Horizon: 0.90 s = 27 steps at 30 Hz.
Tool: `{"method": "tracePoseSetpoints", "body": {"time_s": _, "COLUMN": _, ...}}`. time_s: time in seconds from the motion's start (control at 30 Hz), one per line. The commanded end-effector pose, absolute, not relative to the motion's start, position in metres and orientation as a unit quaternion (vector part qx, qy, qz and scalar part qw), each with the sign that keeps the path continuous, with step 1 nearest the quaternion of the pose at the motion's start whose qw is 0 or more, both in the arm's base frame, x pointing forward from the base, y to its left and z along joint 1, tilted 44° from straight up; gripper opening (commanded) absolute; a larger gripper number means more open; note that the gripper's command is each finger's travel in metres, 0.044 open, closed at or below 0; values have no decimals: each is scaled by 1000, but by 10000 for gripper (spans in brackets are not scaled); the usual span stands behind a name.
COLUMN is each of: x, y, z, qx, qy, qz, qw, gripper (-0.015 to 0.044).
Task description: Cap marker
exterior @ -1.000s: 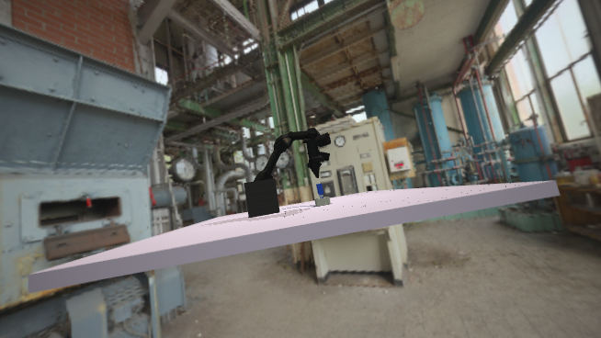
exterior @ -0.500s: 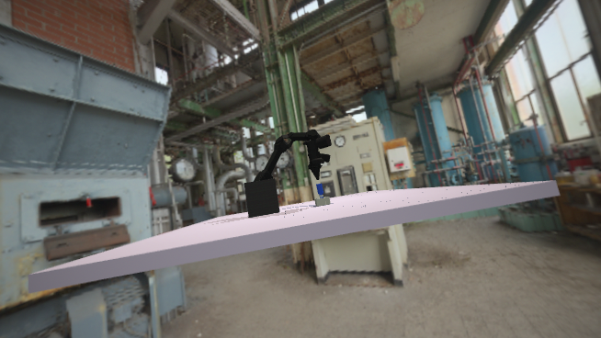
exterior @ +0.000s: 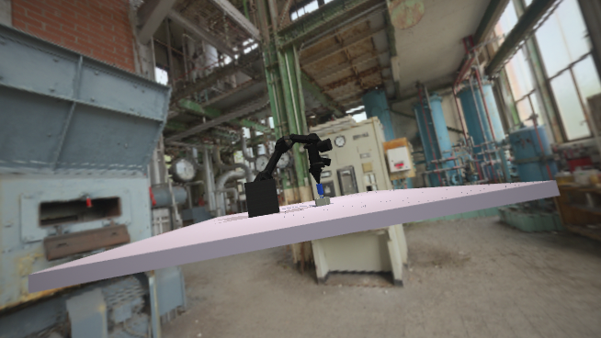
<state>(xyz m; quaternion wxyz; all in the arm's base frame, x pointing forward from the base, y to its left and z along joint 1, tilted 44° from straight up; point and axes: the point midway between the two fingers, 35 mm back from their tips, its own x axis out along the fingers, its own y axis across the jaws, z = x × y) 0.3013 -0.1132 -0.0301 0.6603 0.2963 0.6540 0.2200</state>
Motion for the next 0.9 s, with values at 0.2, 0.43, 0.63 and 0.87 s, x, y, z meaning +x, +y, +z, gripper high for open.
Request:
{"method": "tracePoseSetpoints", "body": {"time_s": 0.2, "x": 302, "y": -105, "z": -38, "qx": 300, "qy": 654, "qz": 219, "qw": 659, "gripper": 0}}
{"method": "tracePoseSetpoints", "body": {"time_s": 0.43, "x": 303, "y": -112, "z": -33, "qx": 297, "qy": 651, "qz": 218, "qw": 664, "gripper": 0}}
{"method": "tracePoseSetpoints", "body": {"time_s": 0.63, "x": 301, "y": -160, "z": 17, "qx": 296, "qy": 652, "qz": 217, "qw": 664, "gripper": 0}}
{"method": "tracePoseSetpoints", "body": {"time_s": 0.87, "x": 298, "y": -172, "z": 31, "qx": 296, "qy": 652, "qz": 217, "qw": 663, "gripper": 0}}
